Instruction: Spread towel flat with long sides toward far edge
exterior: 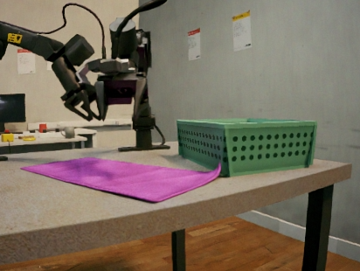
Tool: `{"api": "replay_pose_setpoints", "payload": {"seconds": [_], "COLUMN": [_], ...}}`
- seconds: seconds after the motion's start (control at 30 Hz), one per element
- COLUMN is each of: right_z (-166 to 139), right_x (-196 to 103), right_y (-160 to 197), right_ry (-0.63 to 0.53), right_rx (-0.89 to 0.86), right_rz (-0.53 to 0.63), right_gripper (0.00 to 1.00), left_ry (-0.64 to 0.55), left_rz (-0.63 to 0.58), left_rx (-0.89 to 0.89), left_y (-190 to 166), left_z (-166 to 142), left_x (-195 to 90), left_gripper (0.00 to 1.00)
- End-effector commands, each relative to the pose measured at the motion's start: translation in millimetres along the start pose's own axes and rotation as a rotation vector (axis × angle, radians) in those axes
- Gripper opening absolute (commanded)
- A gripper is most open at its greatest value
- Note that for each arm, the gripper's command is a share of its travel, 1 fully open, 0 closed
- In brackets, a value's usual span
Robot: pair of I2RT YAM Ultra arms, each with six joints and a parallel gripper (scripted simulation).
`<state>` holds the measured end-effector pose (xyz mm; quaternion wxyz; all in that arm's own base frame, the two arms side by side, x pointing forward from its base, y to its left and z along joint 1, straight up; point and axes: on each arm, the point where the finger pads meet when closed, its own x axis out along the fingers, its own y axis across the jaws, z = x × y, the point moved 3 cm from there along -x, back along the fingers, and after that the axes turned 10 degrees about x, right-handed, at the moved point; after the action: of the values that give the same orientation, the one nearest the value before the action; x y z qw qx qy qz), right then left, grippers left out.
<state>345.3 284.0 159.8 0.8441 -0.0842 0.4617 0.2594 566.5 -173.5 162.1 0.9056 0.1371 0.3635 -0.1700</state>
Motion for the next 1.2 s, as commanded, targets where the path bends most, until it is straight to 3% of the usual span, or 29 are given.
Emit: {"api": "replay_pose_setpoints", "payload": {"seconds": [0.0,0.8,0.83,0.93,1.17], "right_z": [12.8,12.8,-7.6,-14.1,-60.5], "right_x": [-14.4,-14.4,-9.7,-11.0,-19.9], "right_y": [4.9,4.9,-8.1,-12.5,-37.3], "right_ry": [-0.050,-0.050,0.015,0.036,0.189], "right_rx": [-0.001,-0.001,0.039,0.063,0.230], "right_rz": [0.016,0.016,-0.015,-0.028,-0.081], "right_gripper": [0.64,0.64,0.34,0.34,0.34], "left_ry": [0.026,0.026,0.025,0.044,0.179], "left_rz": [-0.004,-0.004,-0.029,-0.042,-0.130], "left_rx": [-0.008,-0.008,0.036,0.060,0.229], "left_y": [-3.1,-3.1,-11.8,-15.9,-45.3], "left_z": [-7.8,-7.8,-5.4,-10.7,-47.6], "left_x": [-0.6,-0.6,-12.5,-16.5,-44.0], "left_gripper": [0.64,0.64,0.34,0.34,0.34]}}
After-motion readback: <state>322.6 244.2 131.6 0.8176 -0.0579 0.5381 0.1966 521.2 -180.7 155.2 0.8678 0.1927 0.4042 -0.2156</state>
